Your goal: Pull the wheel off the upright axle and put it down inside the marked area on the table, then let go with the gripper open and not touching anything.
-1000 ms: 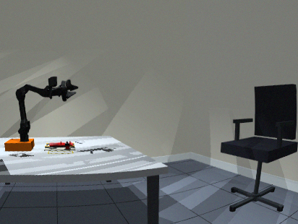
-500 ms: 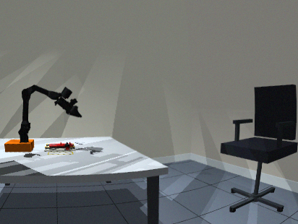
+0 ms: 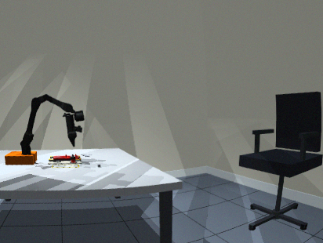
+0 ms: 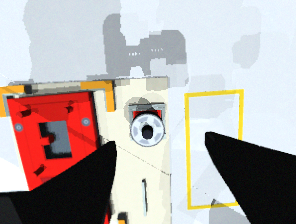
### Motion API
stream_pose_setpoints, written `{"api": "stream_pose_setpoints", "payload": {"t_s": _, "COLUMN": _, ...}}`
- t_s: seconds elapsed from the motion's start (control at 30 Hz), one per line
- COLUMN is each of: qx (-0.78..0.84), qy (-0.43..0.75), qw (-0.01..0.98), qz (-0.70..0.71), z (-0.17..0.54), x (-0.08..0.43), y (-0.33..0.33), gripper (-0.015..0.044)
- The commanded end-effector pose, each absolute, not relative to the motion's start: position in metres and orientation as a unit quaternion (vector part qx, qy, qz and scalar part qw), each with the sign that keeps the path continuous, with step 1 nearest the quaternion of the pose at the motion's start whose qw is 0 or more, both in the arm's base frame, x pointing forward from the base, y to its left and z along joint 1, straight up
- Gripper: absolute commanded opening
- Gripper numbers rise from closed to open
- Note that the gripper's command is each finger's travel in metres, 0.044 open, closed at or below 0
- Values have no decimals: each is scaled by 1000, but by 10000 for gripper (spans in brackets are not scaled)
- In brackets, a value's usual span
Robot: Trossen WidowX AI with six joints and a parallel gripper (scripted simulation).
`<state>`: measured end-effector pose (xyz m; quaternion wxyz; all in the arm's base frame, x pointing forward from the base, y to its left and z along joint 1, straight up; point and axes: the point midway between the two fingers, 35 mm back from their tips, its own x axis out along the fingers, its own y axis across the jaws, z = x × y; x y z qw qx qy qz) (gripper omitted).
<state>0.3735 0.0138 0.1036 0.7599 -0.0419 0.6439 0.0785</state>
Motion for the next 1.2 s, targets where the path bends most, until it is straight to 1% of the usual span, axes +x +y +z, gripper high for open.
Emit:
{"api": "stream_pose_setpoints", "payload": {"t_s": 0.0, "qx": -57, "qy": 691, "qw": 718, "qz": 58, "z": 95, "x": 359, "y": 15, "gripper": 300}}
{"api": "stream_pose_setpoints", "payload": {"t_s": 0.4, "qx": -57, "qy": 691, "qw": 718, "qz": 59, "z": 94, "x": 365, "y": 21, "gripper": 300}}
{"api": "stream_pose_setpoints", "payload": {"t_s": 0.77, "qx": -57, "qy": 691, "qw": 718, "qz": 59, "z": 25, "x": 366, "y": 24, "gripper": 300}}
{"api": "stream_pose_setpoints", "payload": {"t_s": 1.0, "qx": -57, "qy": 691, "qw": 718, "qz": 59, "z": 20, "x": 366, "y": 24, "gripper": 300}}
{"api": "stream_pose_setpoints", "payload": {"t_s": 1.1, "qx": -56, "qy": 691, "qw": 718, "qz": 62, "z": 24, "x": 366, "y": 24, "gripper": 221}}
{"api": "stream_pose_setpoints", "payload": {"t_s": 1.17, "qx": -56, "qy": 691, "qw": 718, "qz": 62, "z": 24, "x": 366, "y": 24, "gripper": 208}}
